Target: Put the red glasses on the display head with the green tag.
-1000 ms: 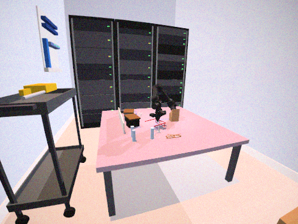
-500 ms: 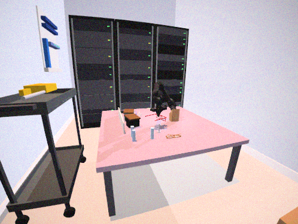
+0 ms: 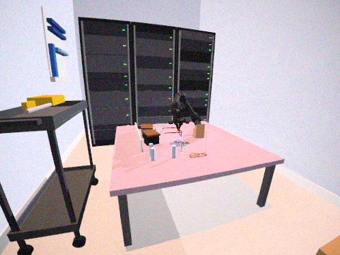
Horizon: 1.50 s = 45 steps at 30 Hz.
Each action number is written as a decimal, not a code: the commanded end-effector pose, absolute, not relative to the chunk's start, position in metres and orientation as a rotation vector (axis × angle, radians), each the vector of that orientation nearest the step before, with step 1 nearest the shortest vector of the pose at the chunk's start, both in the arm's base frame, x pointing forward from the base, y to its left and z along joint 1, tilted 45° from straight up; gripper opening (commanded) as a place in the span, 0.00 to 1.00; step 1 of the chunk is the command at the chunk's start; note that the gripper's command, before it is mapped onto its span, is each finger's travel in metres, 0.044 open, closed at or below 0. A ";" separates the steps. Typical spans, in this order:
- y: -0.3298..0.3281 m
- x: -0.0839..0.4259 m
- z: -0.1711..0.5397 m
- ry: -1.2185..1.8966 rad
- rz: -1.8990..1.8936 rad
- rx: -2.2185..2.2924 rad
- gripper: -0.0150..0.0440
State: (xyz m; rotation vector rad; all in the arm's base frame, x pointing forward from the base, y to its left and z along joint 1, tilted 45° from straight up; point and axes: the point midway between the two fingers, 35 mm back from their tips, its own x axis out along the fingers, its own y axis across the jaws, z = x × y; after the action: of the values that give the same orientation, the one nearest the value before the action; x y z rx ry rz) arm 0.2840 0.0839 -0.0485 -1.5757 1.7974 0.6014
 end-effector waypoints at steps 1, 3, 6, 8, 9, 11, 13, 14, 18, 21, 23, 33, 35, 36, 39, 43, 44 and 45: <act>0.072 0.282 -0.040 1.808 0.458 -1.482 0.25; 0.067 0.283 -0.034 1.805 0.378 -1.424 0.25; 0.060 0.283 -0.027 1.797 0.260 -1.337 0.25; 0.055 0.283 -0.022 1.788 0.182 -1.279 0.25; 0.052 0.283 -0.019 1.783 0.144 -1.249 0.25; 0.047 0.283 -0.014 1.771 0.068 -1.189 0.25; 0.042 0.282 -0.010 1.757 -0.007 -1.129 0.25; 0.039 0.282 -0.007 1.749 -0.044 -1.099 0.25; 0.029 0.281 0.002 1.712 -0.189 -0.978 0.25; 0.021 0.279 0.009 1.680 -0.295 -0.886 0.25; 0.016 0.278 0.013 1.655 -0.364 -0.824 0.25; -0.010 0.269 0.035 1.505 -0.693 -0.513 0.25; -0.015 0.267 0.039 1.469 -0.755 -0.450 0.25; -0.017 0.266 0.040 1.454 -0.780 -0.425 0.25; -0.019 0.265 0.041 1.442 -0.800 -0.404 0.25; -0.021 0.265 0.040 1.442 -0.800 -0.404 0.25; -0.021 0.266 0.039 1.442 -0.800 -0.403 0.25; -0.022 0.266 0.038 1.442 -0.799 -0.403 0.25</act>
State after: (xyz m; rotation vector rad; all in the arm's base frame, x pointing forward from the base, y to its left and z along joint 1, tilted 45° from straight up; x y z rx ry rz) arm 0.2682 -0.0186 0.0406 -0.4022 1.4401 -0.7902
